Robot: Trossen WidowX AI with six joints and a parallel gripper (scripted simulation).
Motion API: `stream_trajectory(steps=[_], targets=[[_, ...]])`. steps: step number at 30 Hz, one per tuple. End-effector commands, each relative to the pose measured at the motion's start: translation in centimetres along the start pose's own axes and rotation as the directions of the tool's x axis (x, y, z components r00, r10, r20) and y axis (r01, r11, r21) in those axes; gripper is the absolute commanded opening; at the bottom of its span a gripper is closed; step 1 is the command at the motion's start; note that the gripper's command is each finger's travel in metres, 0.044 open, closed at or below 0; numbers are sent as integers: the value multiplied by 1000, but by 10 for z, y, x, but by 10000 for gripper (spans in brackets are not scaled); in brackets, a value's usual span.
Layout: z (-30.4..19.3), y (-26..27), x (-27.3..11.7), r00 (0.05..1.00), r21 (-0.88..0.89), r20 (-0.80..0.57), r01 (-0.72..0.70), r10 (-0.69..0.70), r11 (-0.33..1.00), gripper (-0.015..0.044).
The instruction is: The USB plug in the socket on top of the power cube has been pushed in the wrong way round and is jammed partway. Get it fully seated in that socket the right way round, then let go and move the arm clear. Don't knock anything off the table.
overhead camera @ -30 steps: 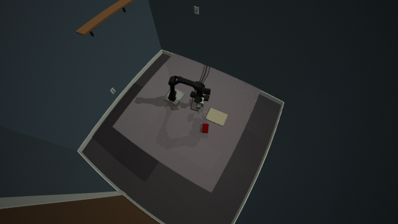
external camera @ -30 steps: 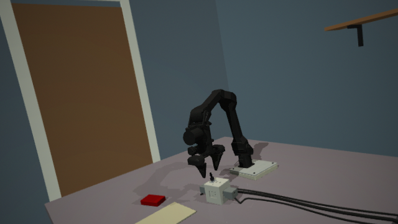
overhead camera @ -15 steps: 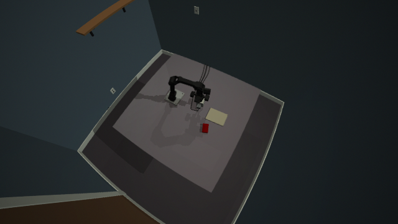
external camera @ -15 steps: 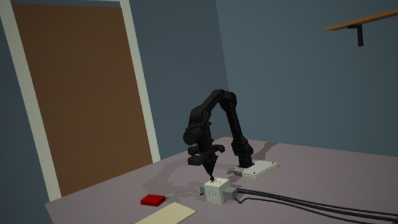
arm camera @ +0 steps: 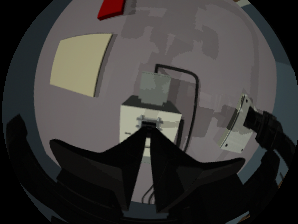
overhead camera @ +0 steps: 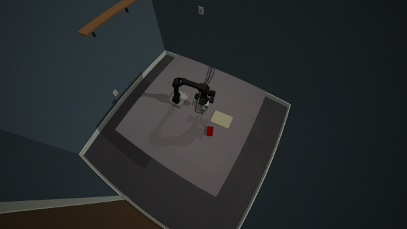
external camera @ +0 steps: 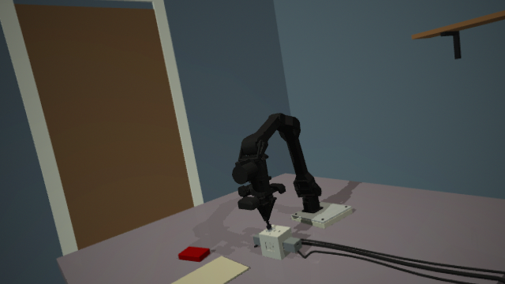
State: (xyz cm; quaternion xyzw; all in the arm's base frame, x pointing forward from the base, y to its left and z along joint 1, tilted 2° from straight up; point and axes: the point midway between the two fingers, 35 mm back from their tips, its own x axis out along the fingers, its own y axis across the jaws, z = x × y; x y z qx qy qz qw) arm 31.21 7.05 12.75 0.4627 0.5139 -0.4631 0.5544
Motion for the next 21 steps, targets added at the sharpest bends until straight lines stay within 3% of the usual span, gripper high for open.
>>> stream_trajectory(steps=[1,21], targets=[[0,0,0,1000,0,0,0,0,1000,0],[0,0,-13,1000,0,0,0,0,1000,0]])
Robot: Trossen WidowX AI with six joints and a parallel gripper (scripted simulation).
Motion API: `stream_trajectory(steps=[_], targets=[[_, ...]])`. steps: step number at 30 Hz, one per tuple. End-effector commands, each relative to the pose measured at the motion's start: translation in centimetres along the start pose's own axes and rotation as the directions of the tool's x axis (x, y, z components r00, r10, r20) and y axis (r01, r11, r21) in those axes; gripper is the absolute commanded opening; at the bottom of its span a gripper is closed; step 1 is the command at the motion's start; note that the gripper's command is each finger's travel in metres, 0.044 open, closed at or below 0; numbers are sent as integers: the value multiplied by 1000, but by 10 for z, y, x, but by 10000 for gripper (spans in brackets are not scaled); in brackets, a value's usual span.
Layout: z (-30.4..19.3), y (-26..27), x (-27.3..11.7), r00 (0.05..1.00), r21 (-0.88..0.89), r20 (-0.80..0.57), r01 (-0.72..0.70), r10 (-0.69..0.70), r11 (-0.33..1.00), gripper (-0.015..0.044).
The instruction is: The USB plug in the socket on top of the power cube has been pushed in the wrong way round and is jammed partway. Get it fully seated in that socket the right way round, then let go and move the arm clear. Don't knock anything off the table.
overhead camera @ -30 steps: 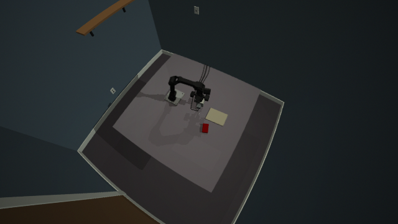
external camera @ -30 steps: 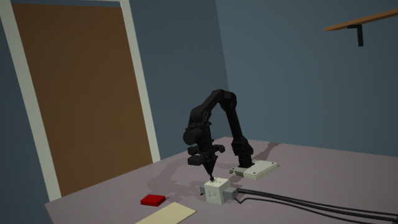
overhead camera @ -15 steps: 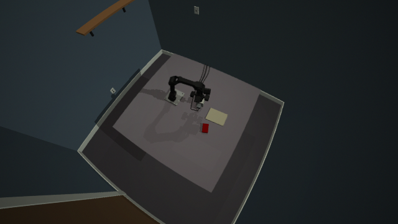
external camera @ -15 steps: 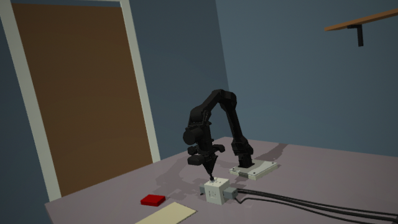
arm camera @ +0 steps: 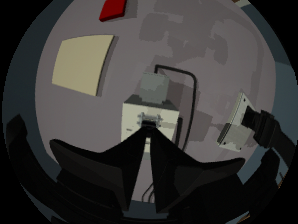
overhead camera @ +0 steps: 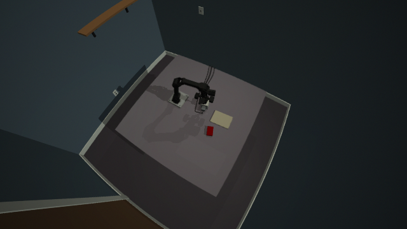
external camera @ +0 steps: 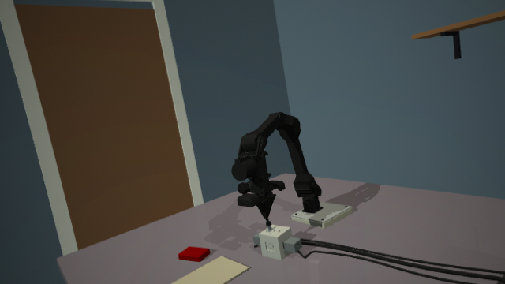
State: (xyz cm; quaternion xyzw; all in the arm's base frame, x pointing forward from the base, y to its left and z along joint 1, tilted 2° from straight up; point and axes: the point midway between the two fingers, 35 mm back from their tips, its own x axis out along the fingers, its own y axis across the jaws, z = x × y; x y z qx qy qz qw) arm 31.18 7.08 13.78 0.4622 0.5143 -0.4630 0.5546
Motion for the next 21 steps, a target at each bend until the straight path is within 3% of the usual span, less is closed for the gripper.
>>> stream_trajectory(steps=[1,21], targets=[[0,0,-3,1000,1,0,-1,1,1000,0],[0,0,-17,1000,1,0,-1,1,1000,0]])
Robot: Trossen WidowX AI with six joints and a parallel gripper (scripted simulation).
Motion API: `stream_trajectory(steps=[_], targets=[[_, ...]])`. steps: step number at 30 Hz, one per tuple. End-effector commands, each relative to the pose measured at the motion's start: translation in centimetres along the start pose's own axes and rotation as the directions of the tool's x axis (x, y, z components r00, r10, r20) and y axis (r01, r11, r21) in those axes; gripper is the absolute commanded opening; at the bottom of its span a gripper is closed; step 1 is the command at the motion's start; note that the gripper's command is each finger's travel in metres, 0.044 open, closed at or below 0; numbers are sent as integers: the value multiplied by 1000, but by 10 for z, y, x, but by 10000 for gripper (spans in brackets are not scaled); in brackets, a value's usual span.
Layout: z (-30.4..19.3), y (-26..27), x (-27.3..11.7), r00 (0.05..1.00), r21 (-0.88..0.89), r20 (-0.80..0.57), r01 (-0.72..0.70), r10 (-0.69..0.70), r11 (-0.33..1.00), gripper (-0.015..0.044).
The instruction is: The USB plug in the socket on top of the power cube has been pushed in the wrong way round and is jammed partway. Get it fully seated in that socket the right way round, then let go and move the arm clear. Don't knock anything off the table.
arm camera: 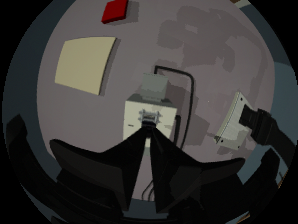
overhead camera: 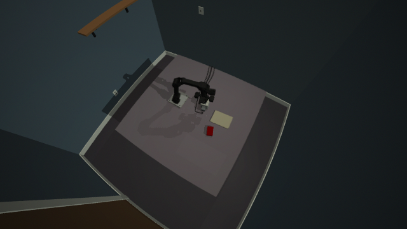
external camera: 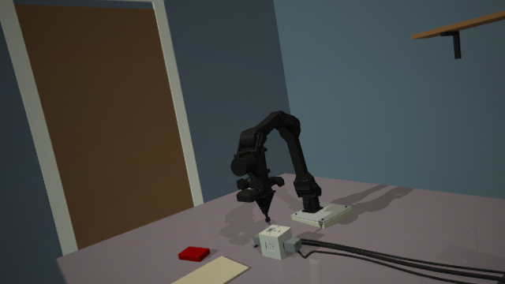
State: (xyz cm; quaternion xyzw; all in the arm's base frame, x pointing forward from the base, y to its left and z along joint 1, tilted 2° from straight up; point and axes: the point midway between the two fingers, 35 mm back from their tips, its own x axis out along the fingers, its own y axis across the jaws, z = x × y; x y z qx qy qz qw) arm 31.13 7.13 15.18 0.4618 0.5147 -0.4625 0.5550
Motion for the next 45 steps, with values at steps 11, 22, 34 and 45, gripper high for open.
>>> stream_trajectory(steps=[11,22,34,45], targets=[[0,0,-4,1000,-58,0,0,0,998,0],[0,0,-3,1000,-347,0,0,0,938,0],[0,0,-3,1000,-619,0,0,0,785,0],[0,0,-3,1000,-817,0,0,0,577,0]])
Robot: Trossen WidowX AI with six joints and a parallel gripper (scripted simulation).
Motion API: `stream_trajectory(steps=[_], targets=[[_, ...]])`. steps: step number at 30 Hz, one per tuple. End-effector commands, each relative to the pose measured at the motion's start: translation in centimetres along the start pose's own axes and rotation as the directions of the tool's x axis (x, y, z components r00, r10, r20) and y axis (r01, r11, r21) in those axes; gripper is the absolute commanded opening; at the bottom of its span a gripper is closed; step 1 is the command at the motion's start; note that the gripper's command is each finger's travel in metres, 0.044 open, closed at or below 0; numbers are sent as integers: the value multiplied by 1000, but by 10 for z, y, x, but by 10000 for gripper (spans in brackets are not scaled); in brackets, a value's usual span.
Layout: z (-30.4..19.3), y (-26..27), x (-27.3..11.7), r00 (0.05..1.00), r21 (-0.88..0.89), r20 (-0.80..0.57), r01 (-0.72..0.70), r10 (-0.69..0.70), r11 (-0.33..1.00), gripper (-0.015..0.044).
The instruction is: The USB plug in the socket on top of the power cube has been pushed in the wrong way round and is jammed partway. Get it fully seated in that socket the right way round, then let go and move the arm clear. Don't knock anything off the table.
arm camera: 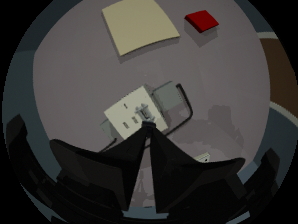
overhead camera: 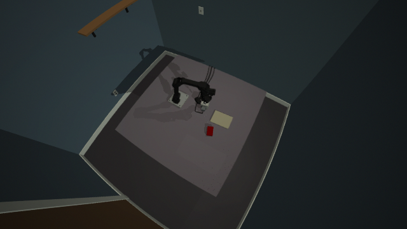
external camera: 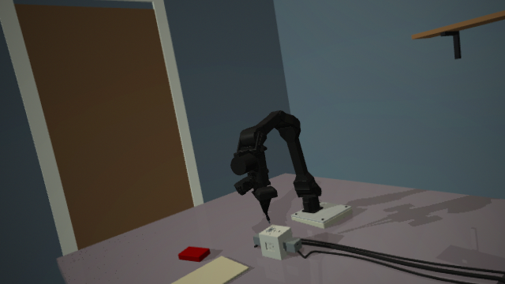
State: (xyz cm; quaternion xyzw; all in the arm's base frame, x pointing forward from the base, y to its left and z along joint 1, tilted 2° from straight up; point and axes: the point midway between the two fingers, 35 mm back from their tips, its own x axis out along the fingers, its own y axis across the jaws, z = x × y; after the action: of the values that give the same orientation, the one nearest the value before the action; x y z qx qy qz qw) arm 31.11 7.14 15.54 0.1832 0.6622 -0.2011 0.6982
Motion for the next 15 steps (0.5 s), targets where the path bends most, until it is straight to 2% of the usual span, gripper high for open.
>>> stream_trajectory(steps=[1,15], targets=[[0,0,0,1000,-107,0,0,1,994,0],[0,0,0,1000,-456,0,0,1,890,0]])
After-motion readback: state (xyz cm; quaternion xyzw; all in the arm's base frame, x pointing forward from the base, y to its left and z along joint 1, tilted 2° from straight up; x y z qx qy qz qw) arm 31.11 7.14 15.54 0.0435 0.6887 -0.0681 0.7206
